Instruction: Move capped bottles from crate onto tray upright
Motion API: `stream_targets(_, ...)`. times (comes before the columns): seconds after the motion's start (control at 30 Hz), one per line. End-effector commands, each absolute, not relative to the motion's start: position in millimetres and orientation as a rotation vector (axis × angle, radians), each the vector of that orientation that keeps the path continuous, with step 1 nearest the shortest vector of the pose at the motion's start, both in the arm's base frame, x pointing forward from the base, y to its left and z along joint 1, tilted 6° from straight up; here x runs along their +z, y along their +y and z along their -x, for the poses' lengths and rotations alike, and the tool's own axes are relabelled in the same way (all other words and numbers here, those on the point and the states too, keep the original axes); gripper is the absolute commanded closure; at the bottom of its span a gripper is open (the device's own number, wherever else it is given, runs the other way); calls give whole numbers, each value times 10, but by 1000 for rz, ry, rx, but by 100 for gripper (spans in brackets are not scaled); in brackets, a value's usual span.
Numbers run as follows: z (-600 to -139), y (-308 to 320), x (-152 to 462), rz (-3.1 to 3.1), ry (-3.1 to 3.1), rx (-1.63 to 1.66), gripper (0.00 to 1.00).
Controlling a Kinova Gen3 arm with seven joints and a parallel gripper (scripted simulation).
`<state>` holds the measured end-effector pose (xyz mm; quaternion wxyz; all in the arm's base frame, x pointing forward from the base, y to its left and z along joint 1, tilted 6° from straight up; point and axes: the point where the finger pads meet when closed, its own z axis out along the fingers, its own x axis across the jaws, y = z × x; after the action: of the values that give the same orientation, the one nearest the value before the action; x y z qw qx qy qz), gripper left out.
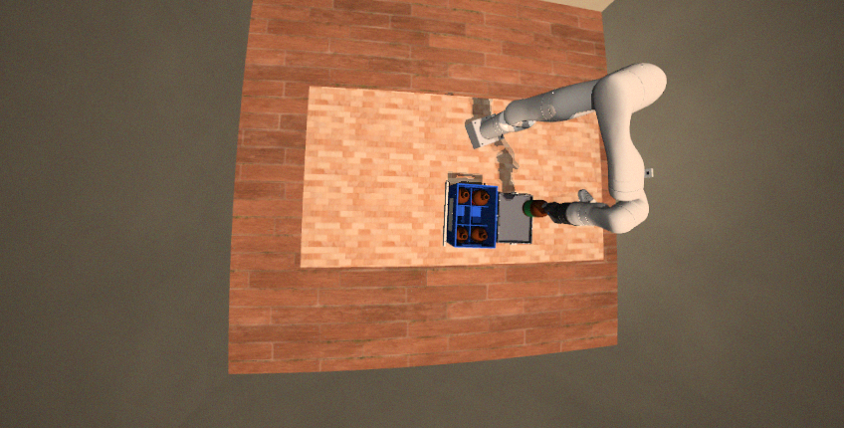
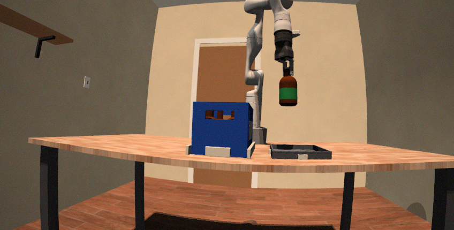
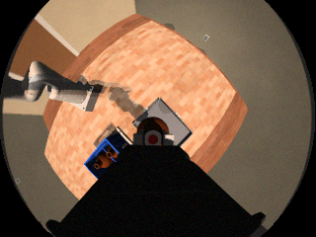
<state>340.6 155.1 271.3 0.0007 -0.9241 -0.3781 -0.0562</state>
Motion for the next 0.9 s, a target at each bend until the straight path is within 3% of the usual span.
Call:
stream_targets(0.0, -3402, 1619, 2717, 2896, -1197, -178, 100)
stream_targets(0.87, -3386, 1854, 2719, 2893, -1202, -176, 100)
